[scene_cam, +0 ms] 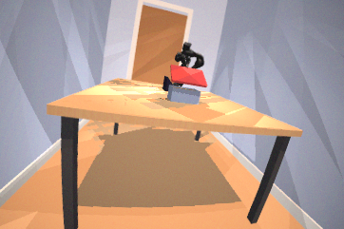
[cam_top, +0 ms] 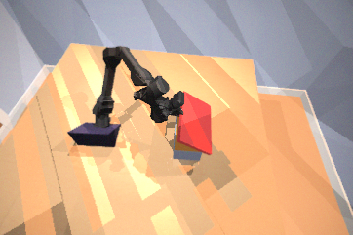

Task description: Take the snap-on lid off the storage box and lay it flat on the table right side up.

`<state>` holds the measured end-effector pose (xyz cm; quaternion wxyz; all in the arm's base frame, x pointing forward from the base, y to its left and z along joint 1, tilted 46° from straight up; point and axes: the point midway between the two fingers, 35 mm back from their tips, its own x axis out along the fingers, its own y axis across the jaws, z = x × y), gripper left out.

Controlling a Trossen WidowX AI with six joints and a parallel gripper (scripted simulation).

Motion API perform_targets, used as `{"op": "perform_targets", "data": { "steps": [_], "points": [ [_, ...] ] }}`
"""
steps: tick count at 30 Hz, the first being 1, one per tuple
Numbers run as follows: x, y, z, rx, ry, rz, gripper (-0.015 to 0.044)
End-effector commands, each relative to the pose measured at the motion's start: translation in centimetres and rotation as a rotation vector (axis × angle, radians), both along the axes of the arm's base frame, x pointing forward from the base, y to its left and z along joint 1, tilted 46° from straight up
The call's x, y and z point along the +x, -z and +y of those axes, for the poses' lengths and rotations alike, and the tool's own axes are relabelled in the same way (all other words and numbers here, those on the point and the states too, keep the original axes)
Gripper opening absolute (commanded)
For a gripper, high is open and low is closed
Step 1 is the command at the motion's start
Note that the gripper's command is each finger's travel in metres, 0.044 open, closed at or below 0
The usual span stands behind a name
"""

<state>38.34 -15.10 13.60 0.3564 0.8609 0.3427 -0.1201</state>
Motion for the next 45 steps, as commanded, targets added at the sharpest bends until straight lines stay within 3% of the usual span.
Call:
{"op": "perform_targets", "data": {
  "steps": [1,45],
  "points": [
    [0.0,-0.4,-0.4,-0.005,0.005,-0.011,0.0000],
    [-1.3,-6.2,6.1,0.000,0.005,-0.008,0.0000]
  ]
}}
